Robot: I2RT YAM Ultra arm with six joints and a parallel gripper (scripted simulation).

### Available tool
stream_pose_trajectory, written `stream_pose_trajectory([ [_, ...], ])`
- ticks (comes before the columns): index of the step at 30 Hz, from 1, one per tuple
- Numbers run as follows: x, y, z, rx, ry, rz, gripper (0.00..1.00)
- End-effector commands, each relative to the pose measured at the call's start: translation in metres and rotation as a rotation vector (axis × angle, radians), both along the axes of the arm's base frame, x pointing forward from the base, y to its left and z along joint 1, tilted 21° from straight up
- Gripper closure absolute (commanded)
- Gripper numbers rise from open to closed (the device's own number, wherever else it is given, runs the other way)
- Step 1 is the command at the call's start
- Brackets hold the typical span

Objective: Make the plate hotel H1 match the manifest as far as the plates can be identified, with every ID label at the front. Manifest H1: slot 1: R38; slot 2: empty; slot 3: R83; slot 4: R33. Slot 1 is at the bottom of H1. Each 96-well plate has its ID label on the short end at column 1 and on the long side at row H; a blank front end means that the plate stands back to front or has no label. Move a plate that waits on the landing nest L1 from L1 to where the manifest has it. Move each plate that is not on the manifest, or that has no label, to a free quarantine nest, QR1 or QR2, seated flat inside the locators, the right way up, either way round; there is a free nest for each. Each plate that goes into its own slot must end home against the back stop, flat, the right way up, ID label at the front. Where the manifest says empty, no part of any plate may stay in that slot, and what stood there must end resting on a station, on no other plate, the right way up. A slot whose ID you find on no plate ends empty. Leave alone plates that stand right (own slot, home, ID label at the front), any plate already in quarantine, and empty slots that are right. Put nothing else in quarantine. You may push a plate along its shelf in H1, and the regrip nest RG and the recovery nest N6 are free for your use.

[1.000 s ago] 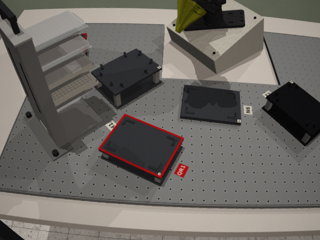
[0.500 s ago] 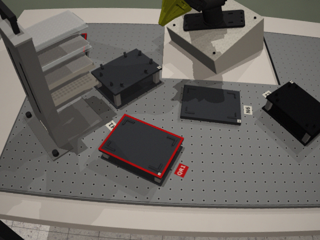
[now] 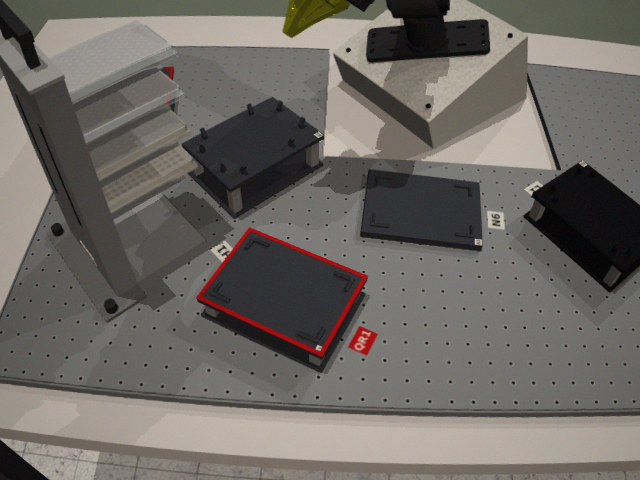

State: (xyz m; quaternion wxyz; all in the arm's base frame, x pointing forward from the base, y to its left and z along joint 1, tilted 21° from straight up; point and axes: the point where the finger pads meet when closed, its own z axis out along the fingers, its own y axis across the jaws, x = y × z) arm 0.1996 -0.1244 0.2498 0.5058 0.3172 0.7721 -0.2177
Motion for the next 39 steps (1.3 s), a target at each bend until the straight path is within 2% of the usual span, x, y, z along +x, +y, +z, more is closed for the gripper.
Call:
stream_pose_trajectory([
  [1,-0.001,-0.002,0.002,-0.006,-0.004,0.080,1.00],
  [3,-0.005,-0.007,0.006,-0.011,-0.011,0.080,1.00],
  [9,-0.012,-0.018,0.004,-0.012,-0.002,0.081,1.00],
  [14,-0.021,-0.031,0.014,-0.029,-0.013,0.081,1.00],
  [19,-0.028,-0.048,0.015,-0.017,0.006,0.081,1.00],
  [32,-0.030,-0.046,0.016,-0.023,0.001,0.081,1.00],
  [33,-0.030,-0.045,0.015,-0.006,0.013,0.081,0.00],
  [39,-0.035,-0.041,0.032,-0.001,0.016,0.081,0.00],
])
